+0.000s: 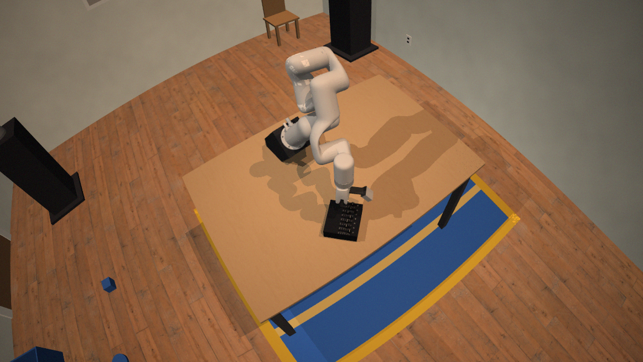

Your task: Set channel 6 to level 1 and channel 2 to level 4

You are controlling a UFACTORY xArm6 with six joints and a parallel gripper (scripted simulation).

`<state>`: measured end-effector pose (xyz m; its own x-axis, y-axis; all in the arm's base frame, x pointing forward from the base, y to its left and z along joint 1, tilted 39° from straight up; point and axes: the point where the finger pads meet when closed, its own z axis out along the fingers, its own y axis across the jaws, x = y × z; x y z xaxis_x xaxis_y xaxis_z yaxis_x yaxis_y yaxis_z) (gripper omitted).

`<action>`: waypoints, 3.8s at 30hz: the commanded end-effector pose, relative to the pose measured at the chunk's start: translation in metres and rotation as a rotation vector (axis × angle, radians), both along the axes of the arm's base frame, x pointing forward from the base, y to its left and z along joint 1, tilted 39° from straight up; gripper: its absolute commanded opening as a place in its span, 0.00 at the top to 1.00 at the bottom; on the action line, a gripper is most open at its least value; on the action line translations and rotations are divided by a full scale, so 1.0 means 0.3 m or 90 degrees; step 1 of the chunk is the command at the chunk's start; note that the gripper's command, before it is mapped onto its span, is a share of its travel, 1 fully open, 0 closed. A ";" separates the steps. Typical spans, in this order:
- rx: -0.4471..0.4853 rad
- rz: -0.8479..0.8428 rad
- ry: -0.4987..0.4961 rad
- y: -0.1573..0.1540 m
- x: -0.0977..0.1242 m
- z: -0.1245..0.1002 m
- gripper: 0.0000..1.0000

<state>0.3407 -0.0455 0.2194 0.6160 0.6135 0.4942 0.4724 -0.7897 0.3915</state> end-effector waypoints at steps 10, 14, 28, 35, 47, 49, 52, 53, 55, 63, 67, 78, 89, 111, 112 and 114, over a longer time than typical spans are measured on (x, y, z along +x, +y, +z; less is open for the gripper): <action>0.000 0.000 -0.002 0.002 0.019 -0.016 1.00; 0.000 0.000 -0.002 0.003 0.023 -0.022 1.00; 0.000 0.000 -0.002 0.005 0.039 -0.041 1.00; 0.000 0.000 -0.002 0.006 0.044 -0.048 1.00; 0.000 0.000 -0.002 0.006 0.046 -0.050 1.00; 0.000 0.000 -0.002 0.006 0.046 -0.050 1.00; 0.000 0.000 -0.002 0.006 0.046 -0.050 1.00; 0.000 0.000 -0.002 0.006 0.046 -0.050 1.00; 0.000 0.000 -0.002 0.006 0.046 -0.050 1.00; 0.000 0.000 -0.002 0.006 0.046 -0.050 1.00; 0.000 0.000 -0.002 0.006 0.046 -0.050 1.00; 0.000 0.000 -0.002 0.006 0.046 -0.050 1.00; 0.000 0.000 -0.002 0.006 0.048 -0.048 1.00; 0.000 0.000 -0.002 0.006 0.049 -0.047 1.00; 0.000 0.000 -0.002 0.006 0.049 -0.047 1.00; 0.000 0.000 -0.002 0.006 0.049 -0.047 1.00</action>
<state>0.3548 -0.0438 0.2041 0.6161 0.6135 0.4939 0.4723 -0.7896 0.3916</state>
